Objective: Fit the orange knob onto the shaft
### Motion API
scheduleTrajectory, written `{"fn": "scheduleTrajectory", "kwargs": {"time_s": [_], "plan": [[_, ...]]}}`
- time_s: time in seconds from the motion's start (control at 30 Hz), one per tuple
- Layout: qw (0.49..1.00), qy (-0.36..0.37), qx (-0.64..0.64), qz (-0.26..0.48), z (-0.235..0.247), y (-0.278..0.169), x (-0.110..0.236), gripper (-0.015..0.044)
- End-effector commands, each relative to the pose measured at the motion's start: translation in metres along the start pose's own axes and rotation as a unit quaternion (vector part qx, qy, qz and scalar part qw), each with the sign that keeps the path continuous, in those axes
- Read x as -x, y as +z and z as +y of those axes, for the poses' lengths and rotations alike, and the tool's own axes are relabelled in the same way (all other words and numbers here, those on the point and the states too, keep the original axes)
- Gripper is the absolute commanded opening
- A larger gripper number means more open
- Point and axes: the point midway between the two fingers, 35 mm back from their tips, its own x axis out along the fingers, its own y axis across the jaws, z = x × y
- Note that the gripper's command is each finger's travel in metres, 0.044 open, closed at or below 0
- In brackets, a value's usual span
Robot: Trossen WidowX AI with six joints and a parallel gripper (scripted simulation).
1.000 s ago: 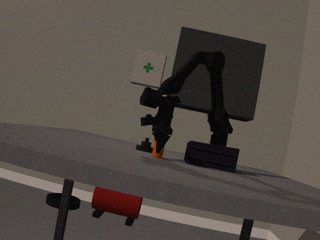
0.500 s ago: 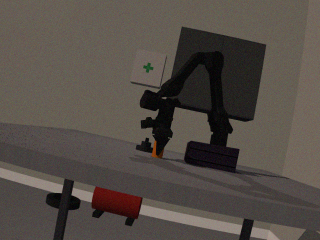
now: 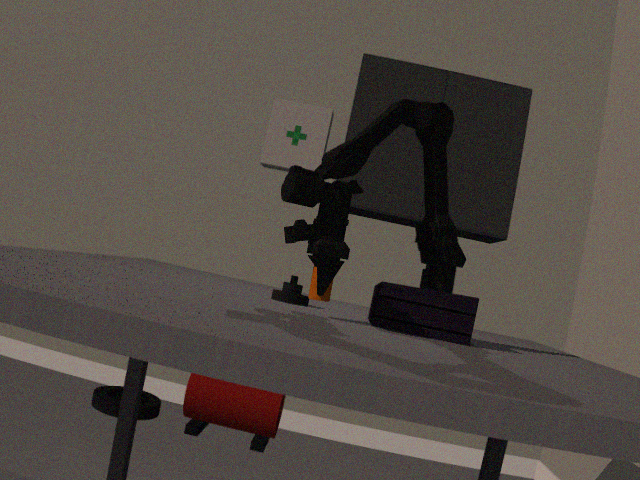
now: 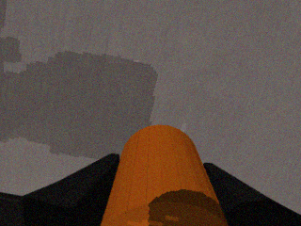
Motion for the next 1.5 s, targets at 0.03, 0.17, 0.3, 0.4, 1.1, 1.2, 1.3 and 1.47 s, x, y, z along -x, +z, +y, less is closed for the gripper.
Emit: {"fn": "scheduleTrajectory", "kwargs": {"time_s": [0.03,0.17,0.3,0.4,1.1,1.2,1.3,1.47], "plan": [[1.000,0.006,0.002,-0.008,0.003,0.006,0.042,0.0000],[1.000,0.007,0.000,-0.012,0.002,0.004,0.073,0.0000],[1.000,0.008,-0.003,-0.015,-0.001,-0.001,0.104,0.0000],[1.000,0.008,-0.003,-0.015,-0.001,-0.003,0.109,0.0000],[1.000,0.007,-0.008,-0.016,-0.045,0.022,0.098,0.0000],[1.000,0.007,-0.008,-0.016,-0.053,0.025,0.096,0.0000],[1.000,0.007,-0.008,-0.016,-0.061,0.028,0.094,0.0000],[1.000,0.006,-0.007,-0.016,-0.075,0.033,0.090,0.0000]]}}
